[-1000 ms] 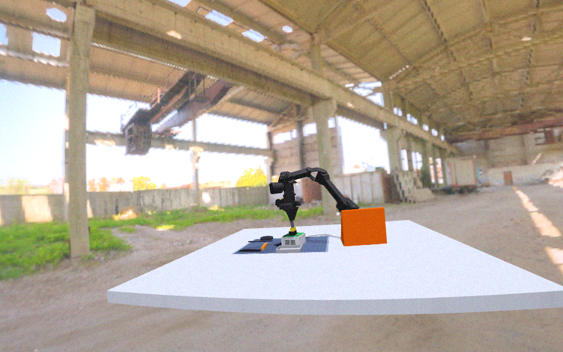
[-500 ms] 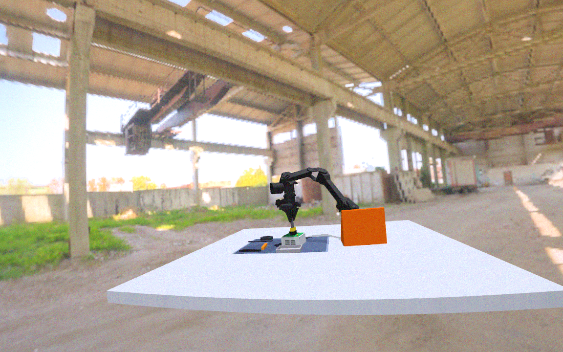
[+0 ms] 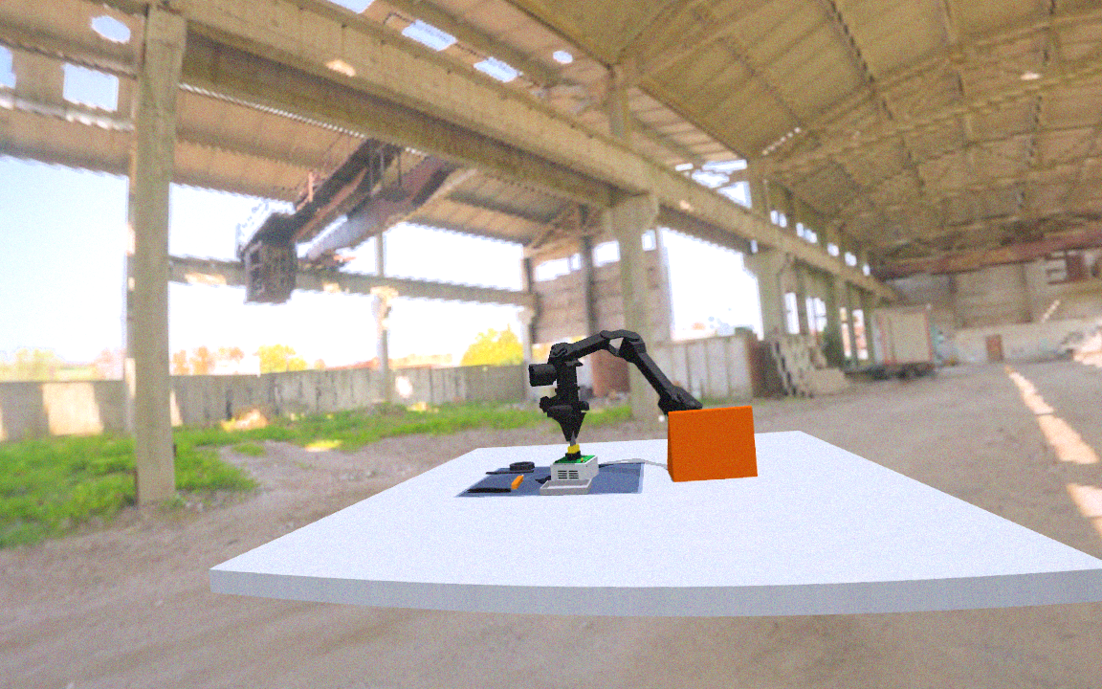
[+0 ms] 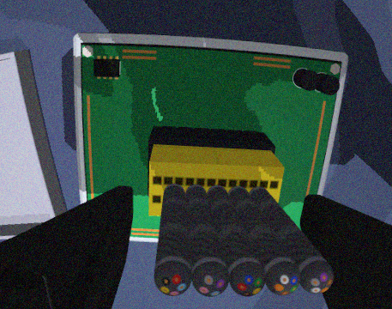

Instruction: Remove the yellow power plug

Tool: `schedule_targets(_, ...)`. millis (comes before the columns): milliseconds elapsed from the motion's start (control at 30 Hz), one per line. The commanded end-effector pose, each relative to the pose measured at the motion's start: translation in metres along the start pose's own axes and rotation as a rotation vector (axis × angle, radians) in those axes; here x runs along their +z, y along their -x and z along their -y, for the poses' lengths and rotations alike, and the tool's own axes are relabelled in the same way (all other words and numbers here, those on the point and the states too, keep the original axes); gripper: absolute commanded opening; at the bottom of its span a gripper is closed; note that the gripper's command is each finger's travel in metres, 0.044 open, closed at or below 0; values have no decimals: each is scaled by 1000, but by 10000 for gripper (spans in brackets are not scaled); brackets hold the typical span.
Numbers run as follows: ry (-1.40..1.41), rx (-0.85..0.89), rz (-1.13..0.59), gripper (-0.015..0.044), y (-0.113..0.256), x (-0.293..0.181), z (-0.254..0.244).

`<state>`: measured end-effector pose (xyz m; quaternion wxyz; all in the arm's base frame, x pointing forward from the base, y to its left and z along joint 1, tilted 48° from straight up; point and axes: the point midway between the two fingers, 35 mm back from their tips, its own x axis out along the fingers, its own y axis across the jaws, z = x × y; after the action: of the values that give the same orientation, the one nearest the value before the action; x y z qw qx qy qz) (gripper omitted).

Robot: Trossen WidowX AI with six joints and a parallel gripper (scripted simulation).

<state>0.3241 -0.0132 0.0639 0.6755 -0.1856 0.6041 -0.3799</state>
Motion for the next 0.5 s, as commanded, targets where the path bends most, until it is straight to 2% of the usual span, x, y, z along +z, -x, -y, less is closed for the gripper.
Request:
schedule_targets(0, 3, -1, 4, 223, -1, 0, 0)
schedule_targets(267, 3, -1, 4, 13, -1, 0, 0)
schedule_targets(467, 3, -1, 4, 0, -1, 0, 0)
